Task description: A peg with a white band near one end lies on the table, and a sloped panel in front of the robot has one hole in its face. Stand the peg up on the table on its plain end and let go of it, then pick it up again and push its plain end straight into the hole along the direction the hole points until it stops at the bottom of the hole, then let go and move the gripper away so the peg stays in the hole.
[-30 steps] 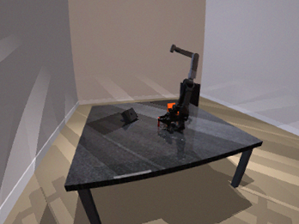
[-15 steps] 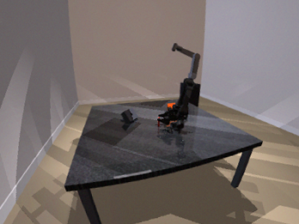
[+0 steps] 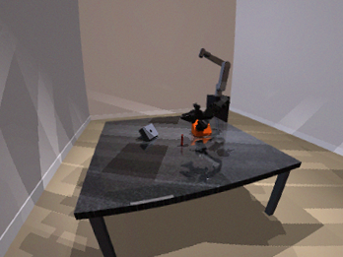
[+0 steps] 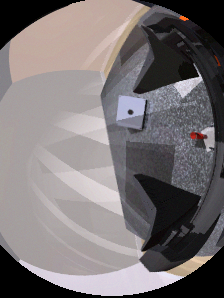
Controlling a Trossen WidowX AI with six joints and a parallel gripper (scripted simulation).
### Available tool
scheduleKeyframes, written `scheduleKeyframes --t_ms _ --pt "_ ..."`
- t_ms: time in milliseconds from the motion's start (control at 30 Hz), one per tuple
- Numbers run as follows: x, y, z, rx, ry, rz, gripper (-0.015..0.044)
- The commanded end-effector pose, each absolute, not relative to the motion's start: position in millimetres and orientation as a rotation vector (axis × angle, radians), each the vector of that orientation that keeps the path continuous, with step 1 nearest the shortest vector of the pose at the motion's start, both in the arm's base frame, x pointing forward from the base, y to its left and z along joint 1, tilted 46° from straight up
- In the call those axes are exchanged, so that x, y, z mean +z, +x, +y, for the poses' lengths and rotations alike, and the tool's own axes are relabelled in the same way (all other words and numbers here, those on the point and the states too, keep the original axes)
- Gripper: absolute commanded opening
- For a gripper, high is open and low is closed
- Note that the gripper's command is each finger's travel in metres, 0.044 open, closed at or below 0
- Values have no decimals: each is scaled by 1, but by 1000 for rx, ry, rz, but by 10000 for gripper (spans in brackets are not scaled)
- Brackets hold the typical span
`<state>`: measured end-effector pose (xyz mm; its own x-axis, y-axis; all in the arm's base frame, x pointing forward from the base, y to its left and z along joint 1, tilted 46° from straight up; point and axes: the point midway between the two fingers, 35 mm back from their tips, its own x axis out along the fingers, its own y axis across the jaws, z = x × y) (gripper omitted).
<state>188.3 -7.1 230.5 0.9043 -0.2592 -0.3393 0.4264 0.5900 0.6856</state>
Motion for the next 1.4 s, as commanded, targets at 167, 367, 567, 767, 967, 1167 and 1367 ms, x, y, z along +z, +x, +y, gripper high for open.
scheduleKeyframes --t_ms 167,367,567,767,967,1167,1367 --pt "234 185 -10 -378 769 265 440" --pt "219 190 -4 -374 649 435 440" --pt "203 193 2 -359 550 619 440" --pt "187 193 7 -328 480 808 440" --pt "174 192 13 -275 444 1002 440" --pt "164 189 19 -198 449 1189 440" --pt "159 188 26 -99 502 1355 440"
